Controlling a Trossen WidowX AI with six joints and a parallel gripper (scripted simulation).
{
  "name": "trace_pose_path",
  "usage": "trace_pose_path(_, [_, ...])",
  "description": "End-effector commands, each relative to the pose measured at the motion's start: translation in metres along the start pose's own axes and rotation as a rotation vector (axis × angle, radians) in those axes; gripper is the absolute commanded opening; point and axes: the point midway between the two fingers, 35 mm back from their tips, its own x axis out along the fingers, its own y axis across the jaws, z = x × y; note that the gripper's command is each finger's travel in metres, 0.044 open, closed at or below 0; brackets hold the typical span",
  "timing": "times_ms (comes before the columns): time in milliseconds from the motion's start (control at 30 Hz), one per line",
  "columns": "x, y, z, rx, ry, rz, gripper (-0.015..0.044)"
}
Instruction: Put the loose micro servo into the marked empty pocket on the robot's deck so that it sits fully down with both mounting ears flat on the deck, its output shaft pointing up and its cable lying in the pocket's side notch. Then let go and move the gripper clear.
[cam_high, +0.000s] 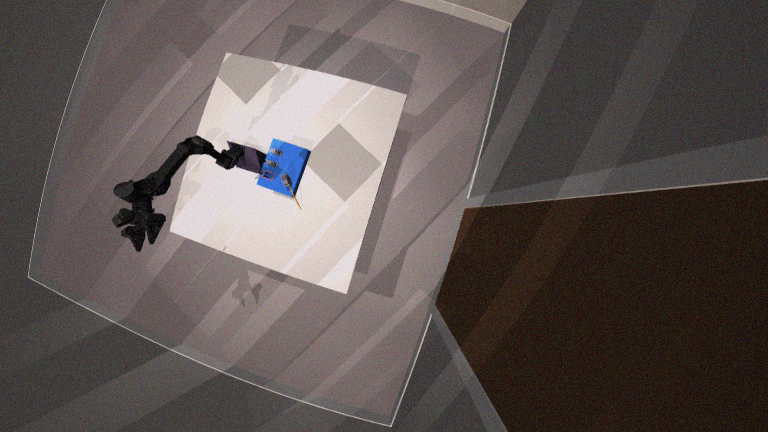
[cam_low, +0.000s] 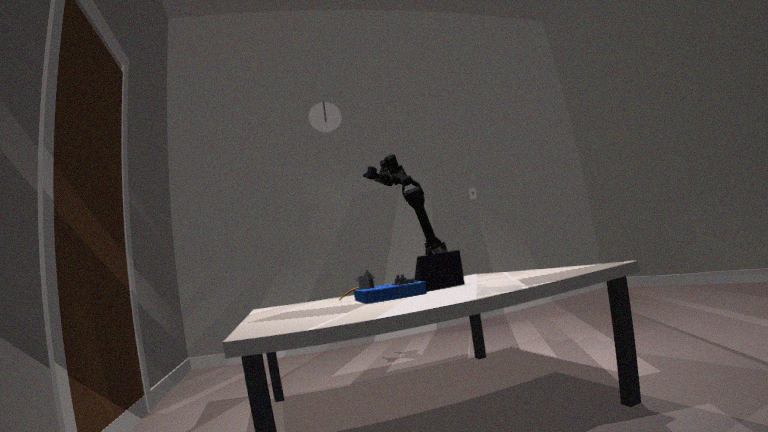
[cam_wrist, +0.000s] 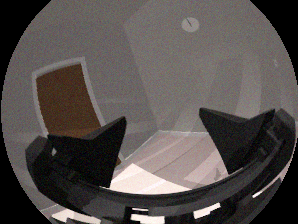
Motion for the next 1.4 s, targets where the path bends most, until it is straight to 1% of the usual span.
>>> trace_pose_path(0, [0.003, -0.024, -0.009, 0.028, 0.01, -0.032, 0.044])
trace_pose_path(433, [0.007, -0.065, -0.034, 0.09, 0.046, -0.077, 0.044])
trace_pose_path(867, [0.015, -0.101, -0.073, 0.182, 0.106, -0.104, 0.044])
trace_pose_path(1367, [0.025, -0.121, -0.113, 0.24, 0.176, -0.109, 0.044])
